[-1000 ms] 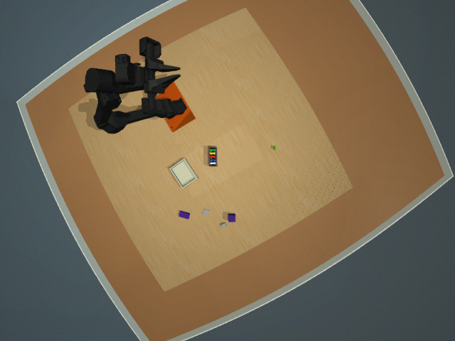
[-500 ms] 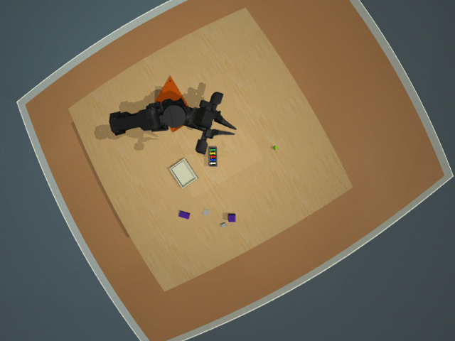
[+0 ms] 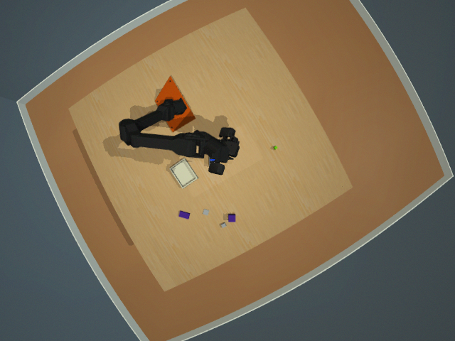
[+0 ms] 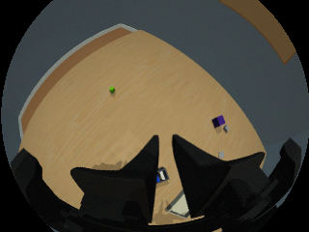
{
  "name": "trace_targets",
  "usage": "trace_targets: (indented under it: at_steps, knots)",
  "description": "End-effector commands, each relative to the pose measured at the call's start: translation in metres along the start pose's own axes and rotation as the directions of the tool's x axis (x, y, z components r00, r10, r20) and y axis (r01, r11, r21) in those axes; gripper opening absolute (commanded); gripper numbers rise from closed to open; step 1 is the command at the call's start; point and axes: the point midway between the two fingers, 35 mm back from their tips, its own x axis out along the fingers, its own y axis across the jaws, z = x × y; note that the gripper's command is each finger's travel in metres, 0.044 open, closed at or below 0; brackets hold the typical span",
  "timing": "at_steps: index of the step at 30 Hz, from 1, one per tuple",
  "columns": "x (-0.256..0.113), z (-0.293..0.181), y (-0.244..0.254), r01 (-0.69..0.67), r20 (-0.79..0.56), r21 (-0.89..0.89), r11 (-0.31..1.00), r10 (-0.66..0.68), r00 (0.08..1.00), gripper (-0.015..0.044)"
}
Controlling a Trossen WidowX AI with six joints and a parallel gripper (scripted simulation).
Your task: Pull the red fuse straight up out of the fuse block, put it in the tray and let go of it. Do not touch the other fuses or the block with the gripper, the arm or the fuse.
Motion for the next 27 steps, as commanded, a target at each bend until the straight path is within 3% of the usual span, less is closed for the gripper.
trace_targets:
  at_steps: [1, 10, 27]
  knots:
    - [0.047, -0.059, -0.003, -0.036, -0.221, -0.076, 0.996, 0.018, 0.975, 0.0063]
    - [0.102, -0.184, 0.007, -0.251, -0.597, -0.162, 0.954, 0.107, 0.795, 0.0063]
    - [0.108, -0.191, 0.009, -0.263, -0.61, -0.163, 0.951, 0.112, 0.784, 0.0063]
